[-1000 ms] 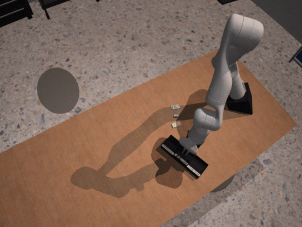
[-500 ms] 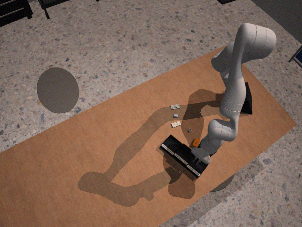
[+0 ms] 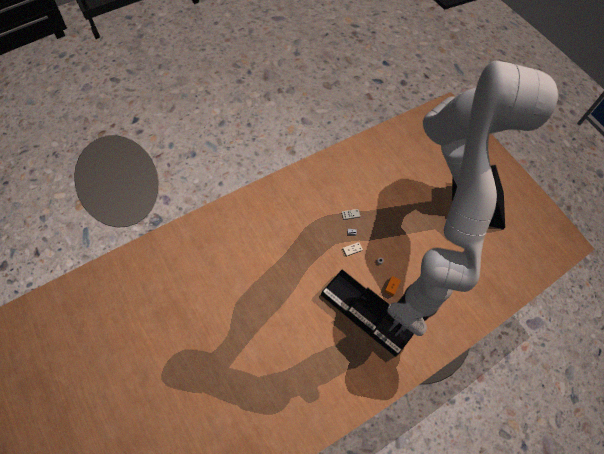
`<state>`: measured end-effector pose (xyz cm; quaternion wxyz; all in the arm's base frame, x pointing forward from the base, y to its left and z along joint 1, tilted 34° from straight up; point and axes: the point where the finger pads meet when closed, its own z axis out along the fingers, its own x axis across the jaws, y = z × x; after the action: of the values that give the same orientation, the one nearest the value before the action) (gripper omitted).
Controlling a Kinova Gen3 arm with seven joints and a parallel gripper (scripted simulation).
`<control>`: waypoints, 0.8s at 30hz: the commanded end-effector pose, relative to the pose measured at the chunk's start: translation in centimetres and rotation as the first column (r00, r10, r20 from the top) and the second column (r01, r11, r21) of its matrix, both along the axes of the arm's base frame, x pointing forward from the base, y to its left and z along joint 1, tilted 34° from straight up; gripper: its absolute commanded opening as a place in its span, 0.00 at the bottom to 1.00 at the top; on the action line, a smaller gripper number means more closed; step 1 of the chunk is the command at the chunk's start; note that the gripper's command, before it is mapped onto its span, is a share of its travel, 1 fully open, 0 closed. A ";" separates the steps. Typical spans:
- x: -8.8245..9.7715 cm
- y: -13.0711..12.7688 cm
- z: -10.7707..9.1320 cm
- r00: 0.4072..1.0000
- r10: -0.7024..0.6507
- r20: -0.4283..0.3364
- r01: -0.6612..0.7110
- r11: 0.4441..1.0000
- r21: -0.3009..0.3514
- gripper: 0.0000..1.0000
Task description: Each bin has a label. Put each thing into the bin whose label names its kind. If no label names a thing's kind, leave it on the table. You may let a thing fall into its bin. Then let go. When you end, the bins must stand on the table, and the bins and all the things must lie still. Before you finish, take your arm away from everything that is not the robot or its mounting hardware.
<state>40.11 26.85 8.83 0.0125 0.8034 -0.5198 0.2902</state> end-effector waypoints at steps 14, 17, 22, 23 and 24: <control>1.8 -1.5 -3.4 1.000 -0.011 -0.002 0.011 1.000 0.003 0.31; 2.0 -1.6 -3.7 1.000 -0.014 0.000 0.014 1.000 0.005 0.31; 2.0 -1.7 -3.6 1.000 -0.019 0.001 0.019 1.000 0.006 0.31; 2.0 -1.6 -3.5 1.000 -0.010 0.000 0.010 1.000 -0.001 0.31; 2.0 -1.6 -3.5 1.000 -0.010 0.000 0.010 1.000 -0.001 0.31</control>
<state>42.11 25.25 5.42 0.0147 0.8018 -0.5216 0.2913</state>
